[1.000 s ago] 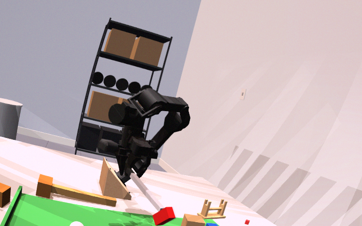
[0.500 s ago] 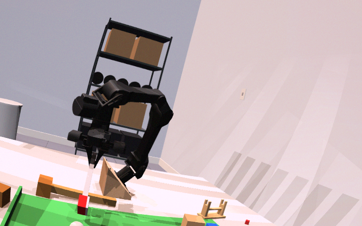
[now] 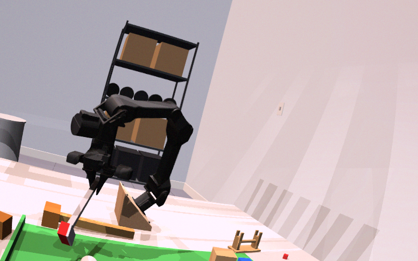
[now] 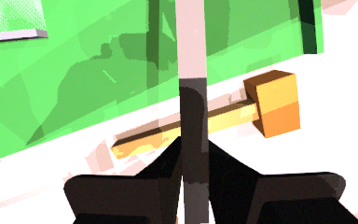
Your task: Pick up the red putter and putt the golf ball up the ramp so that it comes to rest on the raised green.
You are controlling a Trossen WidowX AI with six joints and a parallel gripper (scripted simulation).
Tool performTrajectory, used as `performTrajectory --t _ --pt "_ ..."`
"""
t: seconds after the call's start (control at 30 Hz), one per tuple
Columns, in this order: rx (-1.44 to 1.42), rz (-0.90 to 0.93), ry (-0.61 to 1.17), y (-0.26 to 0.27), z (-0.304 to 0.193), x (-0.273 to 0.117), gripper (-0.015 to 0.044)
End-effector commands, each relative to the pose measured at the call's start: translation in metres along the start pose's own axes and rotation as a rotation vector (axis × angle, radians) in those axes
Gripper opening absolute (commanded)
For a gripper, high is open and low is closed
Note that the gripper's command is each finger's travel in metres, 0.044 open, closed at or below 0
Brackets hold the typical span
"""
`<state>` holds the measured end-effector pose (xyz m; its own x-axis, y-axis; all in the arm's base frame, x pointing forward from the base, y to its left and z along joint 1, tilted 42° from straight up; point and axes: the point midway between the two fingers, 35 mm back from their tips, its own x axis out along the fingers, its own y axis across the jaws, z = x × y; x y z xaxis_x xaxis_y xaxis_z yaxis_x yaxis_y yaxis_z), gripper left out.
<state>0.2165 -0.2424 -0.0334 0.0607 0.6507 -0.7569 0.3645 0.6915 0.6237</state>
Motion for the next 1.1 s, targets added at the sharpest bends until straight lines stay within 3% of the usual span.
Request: performTrajectory --t 0.0,1.07 --pt "0.005 0.002 -0.005 0.0 0.001 0.014 0.0" --pt "0.001 0.001 0.007 0.001 -0.001 0.055 0.0"
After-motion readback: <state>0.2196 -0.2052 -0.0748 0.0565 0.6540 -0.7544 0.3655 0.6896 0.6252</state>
